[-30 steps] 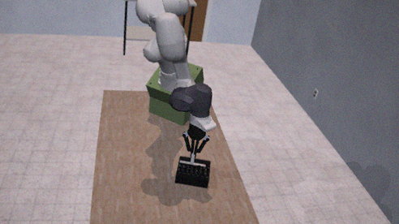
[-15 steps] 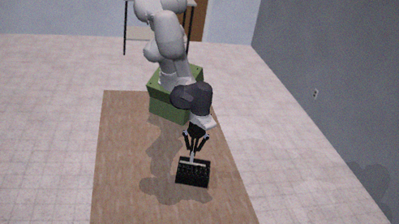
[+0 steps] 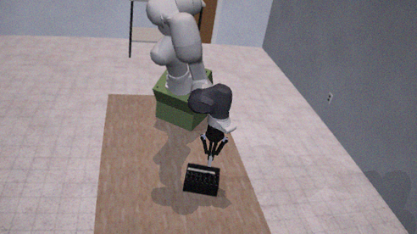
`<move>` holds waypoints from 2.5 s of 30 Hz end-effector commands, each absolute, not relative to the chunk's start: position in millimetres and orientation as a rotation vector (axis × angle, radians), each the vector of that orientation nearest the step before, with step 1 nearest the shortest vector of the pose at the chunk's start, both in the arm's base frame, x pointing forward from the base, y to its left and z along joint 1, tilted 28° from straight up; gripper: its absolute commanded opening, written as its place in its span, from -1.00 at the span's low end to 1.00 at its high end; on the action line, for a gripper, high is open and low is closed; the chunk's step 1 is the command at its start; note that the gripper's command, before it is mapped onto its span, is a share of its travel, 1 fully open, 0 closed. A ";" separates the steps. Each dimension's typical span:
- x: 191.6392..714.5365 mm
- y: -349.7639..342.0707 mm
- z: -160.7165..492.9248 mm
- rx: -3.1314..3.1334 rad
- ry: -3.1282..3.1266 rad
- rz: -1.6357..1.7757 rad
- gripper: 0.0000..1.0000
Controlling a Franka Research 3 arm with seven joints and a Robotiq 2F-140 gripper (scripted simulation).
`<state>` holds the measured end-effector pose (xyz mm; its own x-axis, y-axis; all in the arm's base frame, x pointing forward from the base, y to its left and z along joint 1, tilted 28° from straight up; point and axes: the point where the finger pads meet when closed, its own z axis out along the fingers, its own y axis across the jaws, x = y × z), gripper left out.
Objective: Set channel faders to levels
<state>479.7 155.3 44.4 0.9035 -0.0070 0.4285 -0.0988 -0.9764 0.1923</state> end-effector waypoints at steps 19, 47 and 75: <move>480.1 156.6 42.5 2.858 -0.166 0.661 -1.00; 480.8 156.2 41.0 2.858 -0.166 0.661 -1.00; 487.4 152.8 27.4 2.857 -0.166 0.661 -1.00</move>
